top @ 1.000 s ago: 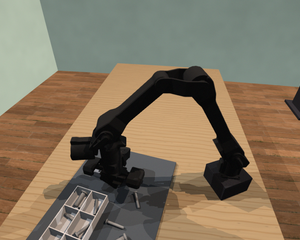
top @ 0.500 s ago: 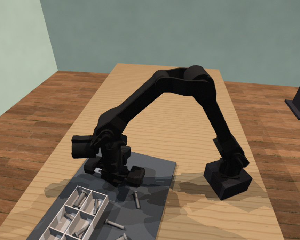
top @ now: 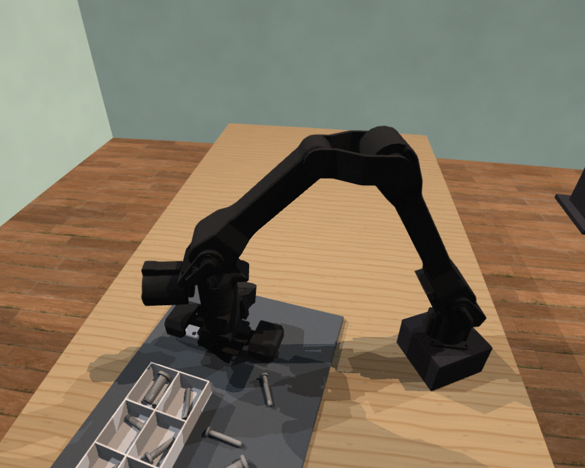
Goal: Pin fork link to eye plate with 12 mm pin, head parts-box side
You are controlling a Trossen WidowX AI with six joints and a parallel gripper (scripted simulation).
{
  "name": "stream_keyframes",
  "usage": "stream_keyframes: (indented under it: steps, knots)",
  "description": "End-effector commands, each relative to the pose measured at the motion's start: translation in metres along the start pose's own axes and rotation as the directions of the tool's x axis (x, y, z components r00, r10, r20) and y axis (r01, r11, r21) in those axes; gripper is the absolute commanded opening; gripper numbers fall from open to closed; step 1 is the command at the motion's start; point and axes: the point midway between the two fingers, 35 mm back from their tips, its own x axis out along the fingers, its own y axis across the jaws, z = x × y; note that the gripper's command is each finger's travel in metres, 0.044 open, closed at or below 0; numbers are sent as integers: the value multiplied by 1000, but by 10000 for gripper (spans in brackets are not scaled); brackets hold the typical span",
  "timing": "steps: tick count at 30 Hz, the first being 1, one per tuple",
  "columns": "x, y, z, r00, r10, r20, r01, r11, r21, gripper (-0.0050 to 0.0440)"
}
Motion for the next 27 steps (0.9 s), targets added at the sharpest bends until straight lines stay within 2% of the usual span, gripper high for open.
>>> stream_keyframes:
  steps: [1,23,27]
  knots:
    - [1,-1,5,1000,-4,7,4,1000,0,0]
    - [0,0,7,1000,-4,7,4,1000,0,0]
    - [-10,0,0,1000,-4,7,4,1000,0,0]
